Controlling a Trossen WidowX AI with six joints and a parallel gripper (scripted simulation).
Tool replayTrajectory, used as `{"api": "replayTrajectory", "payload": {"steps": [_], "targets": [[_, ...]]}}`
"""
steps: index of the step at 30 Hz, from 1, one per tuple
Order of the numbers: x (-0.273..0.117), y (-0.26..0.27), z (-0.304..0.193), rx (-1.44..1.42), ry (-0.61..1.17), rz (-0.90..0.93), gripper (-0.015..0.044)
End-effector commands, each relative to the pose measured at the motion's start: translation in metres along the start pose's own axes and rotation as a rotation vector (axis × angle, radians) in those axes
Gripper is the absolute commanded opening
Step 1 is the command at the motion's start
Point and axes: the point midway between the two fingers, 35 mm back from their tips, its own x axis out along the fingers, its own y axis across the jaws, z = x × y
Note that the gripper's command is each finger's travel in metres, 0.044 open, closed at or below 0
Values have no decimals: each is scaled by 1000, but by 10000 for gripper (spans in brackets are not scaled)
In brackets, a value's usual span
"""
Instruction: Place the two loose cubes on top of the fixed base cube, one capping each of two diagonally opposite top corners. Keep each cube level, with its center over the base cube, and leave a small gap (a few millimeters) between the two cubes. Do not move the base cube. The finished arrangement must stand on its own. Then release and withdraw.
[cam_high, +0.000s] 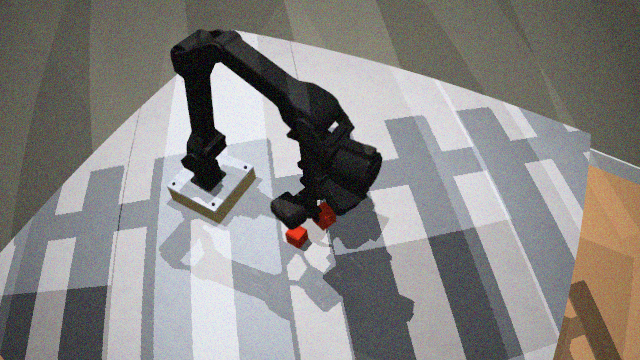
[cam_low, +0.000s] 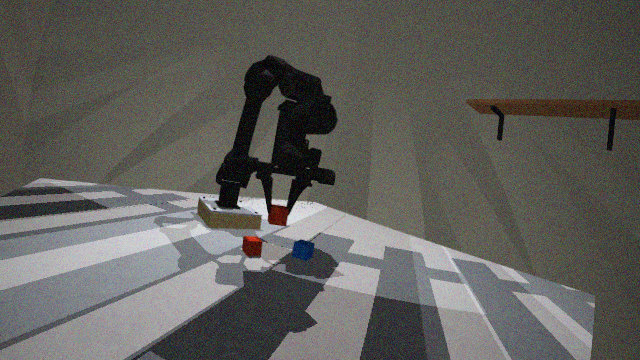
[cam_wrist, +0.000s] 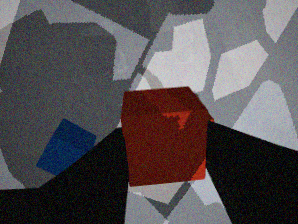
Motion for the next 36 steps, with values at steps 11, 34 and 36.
{"api": "replayTrajectory", "payload": {"steps": [11,34,36], "targets": [[8,31,-25,-37,1,0,105],[21,75,-73,-110,4,7,105],[21,75,-73,-110,4,8,105]]}}
